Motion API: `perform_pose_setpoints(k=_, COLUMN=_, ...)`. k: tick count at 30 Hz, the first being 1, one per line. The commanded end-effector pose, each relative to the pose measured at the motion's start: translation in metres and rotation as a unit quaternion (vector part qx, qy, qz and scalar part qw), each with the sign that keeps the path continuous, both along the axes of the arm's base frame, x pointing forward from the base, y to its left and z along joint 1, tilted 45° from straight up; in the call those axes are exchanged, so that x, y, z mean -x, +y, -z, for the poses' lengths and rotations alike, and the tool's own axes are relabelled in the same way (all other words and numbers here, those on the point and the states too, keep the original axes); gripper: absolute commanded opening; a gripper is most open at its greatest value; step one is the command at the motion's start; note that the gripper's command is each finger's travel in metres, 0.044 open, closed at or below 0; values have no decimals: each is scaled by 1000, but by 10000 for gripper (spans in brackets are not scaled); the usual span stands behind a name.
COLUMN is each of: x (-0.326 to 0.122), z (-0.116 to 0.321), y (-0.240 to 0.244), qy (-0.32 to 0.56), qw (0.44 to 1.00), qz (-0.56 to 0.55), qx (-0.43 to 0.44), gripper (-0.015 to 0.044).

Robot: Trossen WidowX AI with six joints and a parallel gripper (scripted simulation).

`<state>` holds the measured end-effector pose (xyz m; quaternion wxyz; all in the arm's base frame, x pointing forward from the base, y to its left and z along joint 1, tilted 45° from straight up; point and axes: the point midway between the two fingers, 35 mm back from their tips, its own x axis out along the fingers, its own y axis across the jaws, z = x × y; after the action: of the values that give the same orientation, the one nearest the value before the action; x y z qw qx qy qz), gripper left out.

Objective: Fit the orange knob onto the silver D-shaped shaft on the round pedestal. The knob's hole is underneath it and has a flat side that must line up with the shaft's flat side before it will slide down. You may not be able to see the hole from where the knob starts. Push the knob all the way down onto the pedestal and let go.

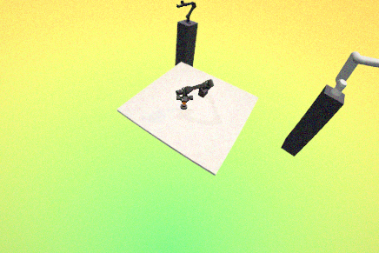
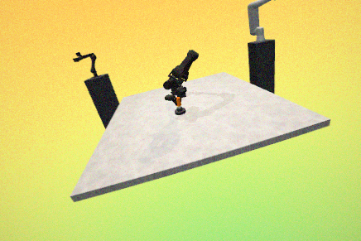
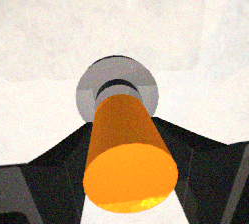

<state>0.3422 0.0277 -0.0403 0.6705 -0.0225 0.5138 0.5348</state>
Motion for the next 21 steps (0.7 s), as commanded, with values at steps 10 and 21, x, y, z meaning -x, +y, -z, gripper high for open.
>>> perform_pose_setpoints(k=10, x=0, z=2, y=2, qy=16, qw=1000, qz=17, qx=2, gripper=0)
perform_pose_setpoints(k=21, x=1, z=2, y=2, qy=16, qw=1000, qz=17, qx=2, gripper=0)
